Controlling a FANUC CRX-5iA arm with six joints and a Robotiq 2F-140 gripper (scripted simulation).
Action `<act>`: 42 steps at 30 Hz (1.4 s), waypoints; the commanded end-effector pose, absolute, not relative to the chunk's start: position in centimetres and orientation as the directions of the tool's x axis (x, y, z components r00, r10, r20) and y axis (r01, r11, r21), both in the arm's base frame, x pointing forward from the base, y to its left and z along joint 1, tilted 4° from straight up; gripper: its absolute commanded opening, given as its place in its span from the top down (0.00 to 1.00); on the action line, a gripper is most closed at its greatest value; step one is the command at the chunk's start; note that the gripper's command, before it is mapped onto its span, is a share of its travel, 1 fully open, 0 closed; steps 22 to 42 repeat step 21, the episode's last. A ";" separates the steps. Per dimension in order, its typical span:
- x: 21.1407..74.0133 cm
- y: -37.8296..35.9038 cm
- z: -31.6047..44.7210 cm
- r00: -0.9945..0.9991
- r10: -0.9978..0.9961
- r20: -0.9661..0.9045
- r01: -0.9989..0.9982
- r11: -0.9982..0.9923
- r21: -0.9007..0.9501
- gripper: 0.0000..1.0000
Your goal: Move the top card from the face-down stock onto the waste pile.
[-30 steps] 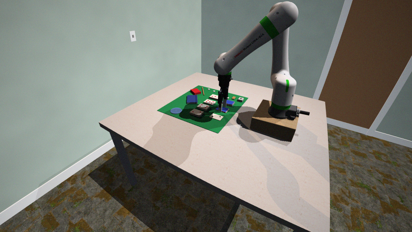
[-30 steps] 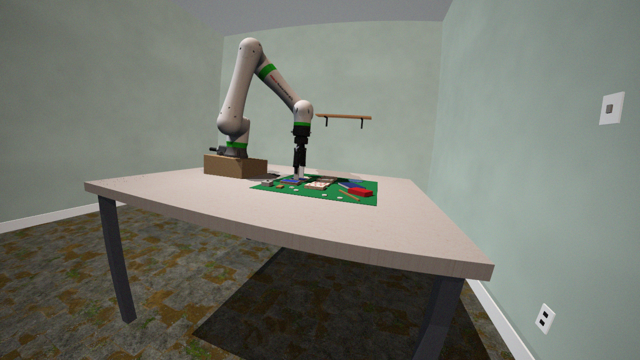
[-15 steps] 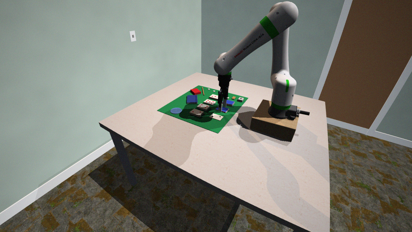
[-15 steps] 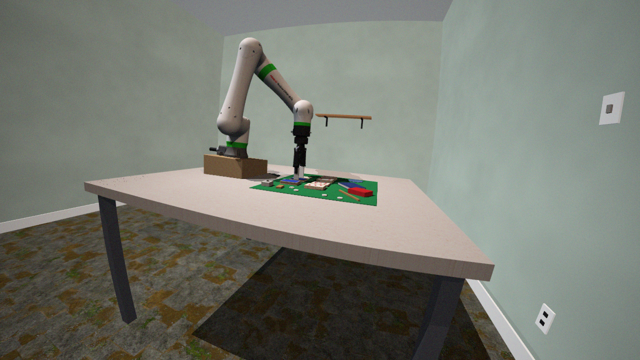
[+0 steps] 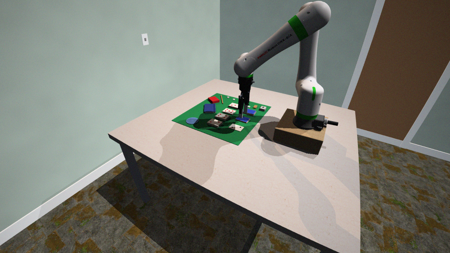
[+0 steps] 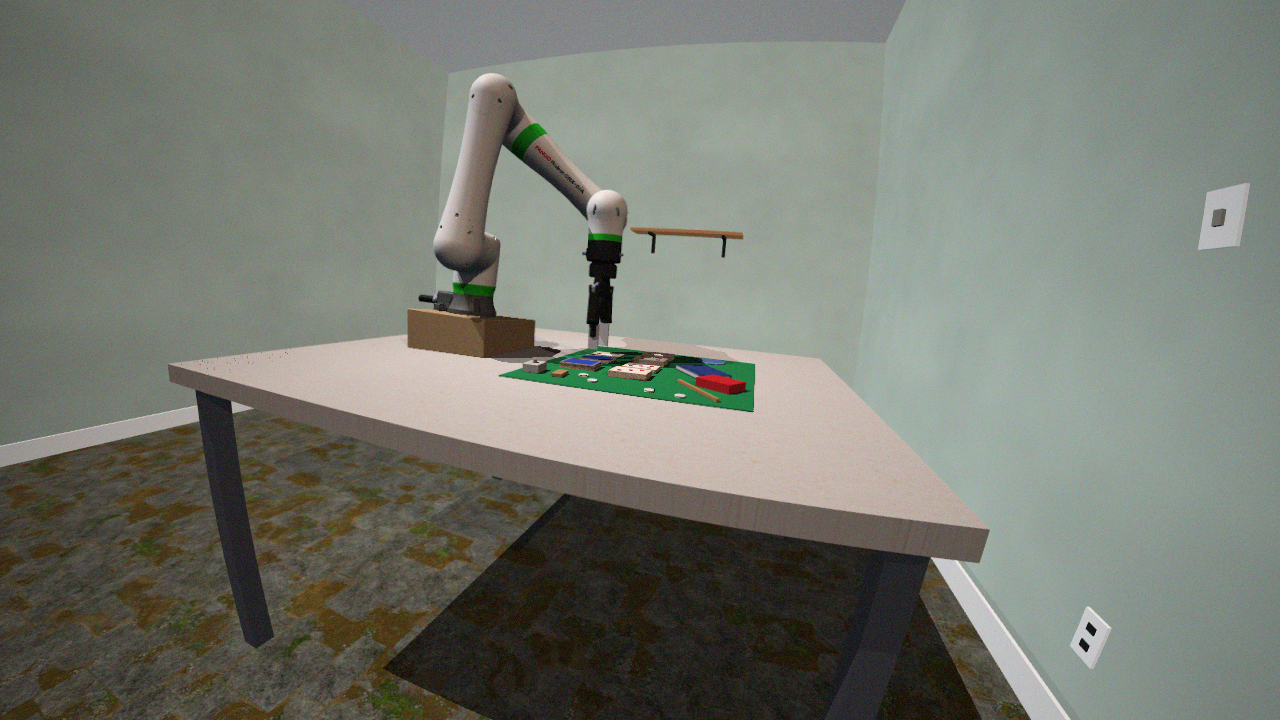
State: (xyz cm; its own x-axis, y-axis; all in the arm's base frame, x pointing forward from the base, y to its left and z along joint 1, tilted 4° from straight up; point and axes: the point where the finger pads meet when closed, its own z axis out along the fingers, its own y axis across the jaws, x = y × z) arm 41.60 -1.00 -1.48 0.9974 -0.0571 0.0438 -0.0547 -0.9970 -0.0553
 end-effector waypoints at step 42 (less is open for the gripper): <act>41.4 -1.2 2.6 0.997 -0.057 0.044 -0.055 -0.997 -0.055 0.50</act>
